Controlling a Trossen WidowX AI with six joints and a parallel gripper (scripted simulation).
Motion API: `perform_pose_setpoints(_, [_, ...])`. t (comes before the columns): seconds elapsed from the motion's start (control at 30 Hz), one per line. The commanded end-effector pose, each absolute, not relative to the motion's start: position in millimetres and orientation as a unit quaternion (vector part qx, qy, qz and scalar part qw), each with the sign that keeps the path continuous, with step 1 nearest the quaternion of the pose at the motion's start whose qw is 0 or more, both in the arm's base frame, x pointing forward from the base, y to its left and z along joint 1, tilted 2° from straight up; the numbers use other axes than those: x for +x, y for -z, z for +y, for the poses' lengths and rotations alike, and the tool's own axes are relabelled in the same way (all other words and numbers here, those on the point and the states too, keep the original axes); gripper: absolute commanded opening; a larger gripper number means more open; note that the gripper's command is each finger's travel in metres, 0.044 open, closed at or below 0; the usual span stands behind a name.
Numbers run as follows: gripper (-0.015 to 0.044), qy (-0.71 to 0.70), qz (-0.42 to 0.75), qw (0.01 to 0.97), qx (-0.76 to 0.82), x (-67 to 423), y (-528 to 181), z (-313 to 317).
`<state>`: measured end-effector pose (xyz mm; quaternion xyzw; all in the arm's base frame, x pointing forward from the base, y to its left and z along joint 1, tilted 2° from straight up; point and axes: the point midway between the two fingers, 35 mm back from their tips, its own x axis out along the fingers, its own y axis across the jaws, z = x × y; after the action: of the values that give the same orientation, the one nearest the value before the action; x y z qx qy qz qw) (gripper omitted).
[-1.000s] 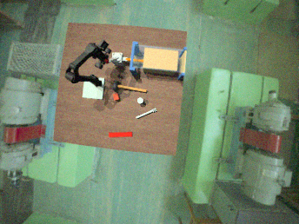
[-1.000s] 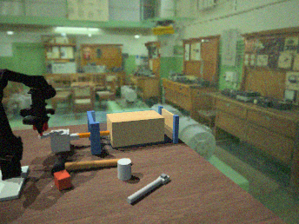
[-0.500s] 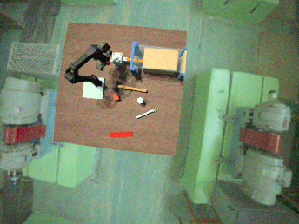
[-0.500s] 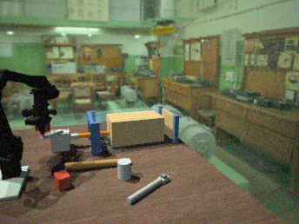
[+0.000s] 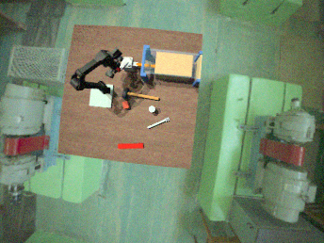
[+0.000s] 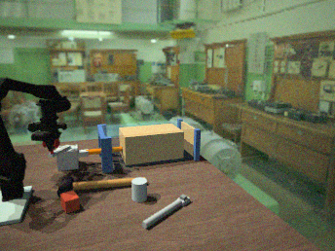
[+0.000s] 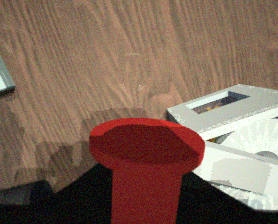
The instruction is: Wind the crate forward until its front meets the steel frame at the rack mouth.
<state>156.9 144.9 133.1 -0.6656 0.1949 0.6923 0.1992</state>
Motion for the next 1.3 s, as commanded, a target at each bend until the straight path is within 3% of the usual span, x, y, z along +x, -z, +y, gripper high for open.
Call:
perform_pose_setpoints(0.0, [0.0000,-0.682,0.205,0.199,-0.673,166,-131,137])
perform_pose_setpoints(1.27, [0.0000,-0.681,0.205,0.199,-0.674,206,-131,120])
